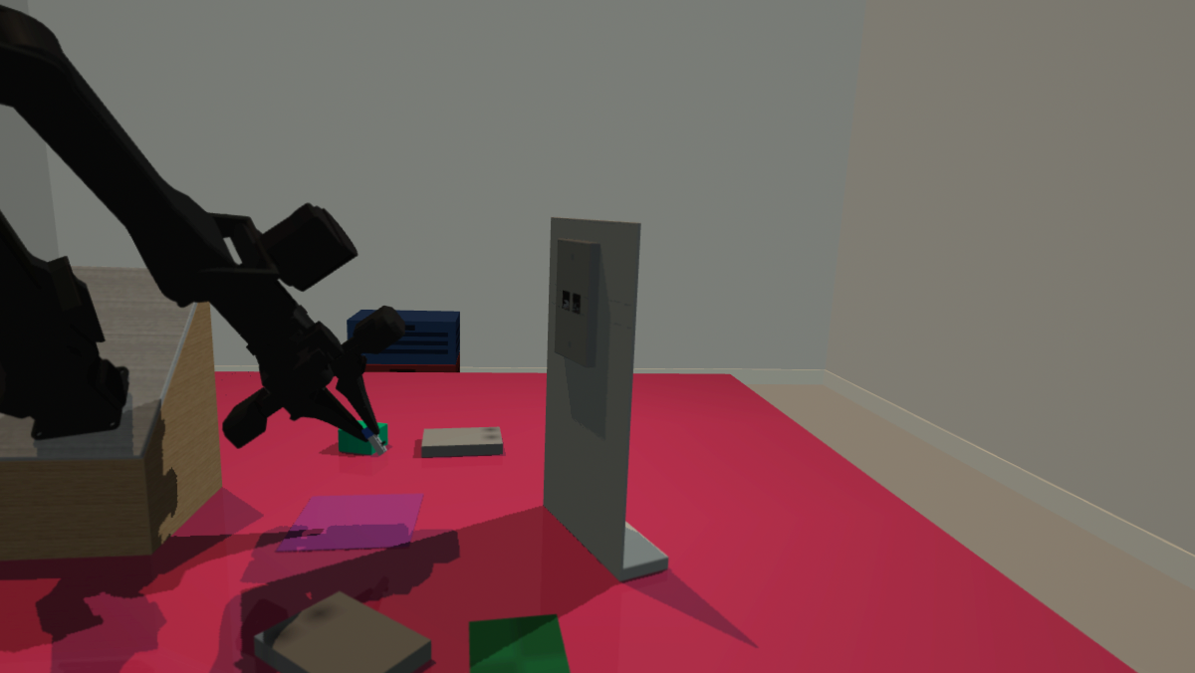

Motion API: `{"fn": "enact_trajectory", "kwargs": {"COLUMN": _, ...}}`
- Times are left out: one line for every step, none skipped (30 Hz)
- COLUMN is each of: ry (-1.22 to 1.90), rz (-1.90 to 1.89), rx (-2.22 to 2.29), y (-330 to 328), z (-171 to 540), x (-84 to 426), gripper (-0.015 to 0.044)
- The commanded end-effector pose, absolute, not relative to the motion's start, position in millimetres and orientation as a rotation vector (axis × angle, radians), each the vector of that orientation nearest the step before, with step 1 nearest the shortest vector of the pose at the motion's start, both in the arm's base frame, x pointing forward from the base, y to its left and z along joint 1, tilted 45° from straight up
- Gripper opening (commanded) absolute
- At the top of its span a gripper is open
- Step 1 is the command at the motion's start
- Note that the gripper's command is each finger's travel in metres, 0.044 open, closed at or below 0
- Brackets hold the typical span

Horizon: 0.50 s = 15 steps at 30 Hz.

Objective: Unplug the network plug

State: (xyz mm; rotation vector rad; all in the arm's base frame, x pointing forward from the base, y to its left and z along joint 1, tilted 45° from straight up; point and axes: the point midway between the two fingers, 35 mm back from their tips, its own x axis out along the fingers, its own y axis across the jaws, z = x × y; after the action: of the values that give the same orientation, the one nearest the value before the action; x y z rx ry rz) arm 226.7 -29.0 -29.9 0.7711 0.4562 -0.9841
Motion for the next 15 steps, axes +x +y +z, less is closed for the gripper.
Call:
{"fn": "enact_trajectory", "kwargs": {"ry": 0.409, "rz": -1.017, "rx": 0.733, "y": -35.5, "z": -32.0, "x": 214.5, "gripper": 0.0}}
{"fn": "enact_trajectory", "kwargs": {"ry": 0.406, "rz": -1.018, "rx": 0.731, "y": -35.7, "z": -31.9, "x": 214.0, "gripper": 0.0}}
{"fn": "enact_trajectory", "kwargs": {"ry": 0.406, "rz": -1.018, "rx": 0.731, "y": -35.7, "z": -31.9, "x": 214.0, "gripper": 0.0}}
{"fn": "enact_trajectory", "kwargs": {"ry": 0.406, "rz": -1.018, "rx": 0.731, "y": -35.7, "z": -31.9, "x": 214.0, "gripper": 0.0}}
{"fn": "enact_trajectory", "kwargs": {"ry": 0.406, "rz": -1.018, "rx": 0.731, "y": -35.8, "z": -32.0, "x": 214.0, "gripper": 0.0}}
{"fn": "enact_trajectory", "kwargs": {"ry": 0.406, "rz": -1.018, "rx": 0.731, "y": -36.0, "z": -32.4, "x": 214.0, "gripper": 0.0}}
{"fn": "enact_trajectory", "kwargs": {"ry": 0.407, "rz": -1.019, "rx": 0.732, "y": -36.3, "z": -32.9, "x": 214.1, "gripper": 0.0}}
{"fn": "enact_trajectory", "kwargs": {"ry": 0.407, "rz": -1.019, "rx": 0.732, "y": -36.6, "z": -33.5, "x": 214.2, "gripper": 0.0}}
{"fn": "enact_trajectory", "kwargs": {"ry": 0.407, "rz": -1.019, "rx": 0.732, "y": -37.0, "z": -34.1, "x": 214.3, "gripper": 0.0}}
{"fn": "enact_trajectory", "kwargs": {"ry": 0.408, "rz": -1.019, "rx": 0.732, "y": -37.4, "z": -34.7, "x": 214.4, "gripper": 0.0}}
{"fn": "enact_trajectory", "kwargs": {"ry": 0.408, "rz": -1.019, "rx": 0.732, "y": -37.7, "z": -35.3, "x": 214.5, "gripper": 0.0}}
{"fn": "enact_trajectory", "kwargs": {"ry": 0.408, "rz": -1.019, "rx": 0.732, "y": -38.1, "z": -35.9, "x": 214.5, "gripper": 0.0}}
{"fn": "enact_trajectory", "kwargs": {"ry": 0.409, "rz": -1.02, "rx": 0.733, "y": -38.4, "z": -36.5, "x": 214.6, "gripper": 0.0}}
{"fn": "enact_trajectory", "kwargs": {"ry": 0.409, "rz": -1.02, "rx": 0.733, "y": -38.8, "z": -37.1, "x": 214.7, "gripper": 0.0}}
{"fn": "enact_trajectory", "kwargs": {"ry": 0.409, "rz": -1.02, "rx": 0.733, "y": -39.2, "z": -37.7, "x": 214.7, "gripper": 0.0}}
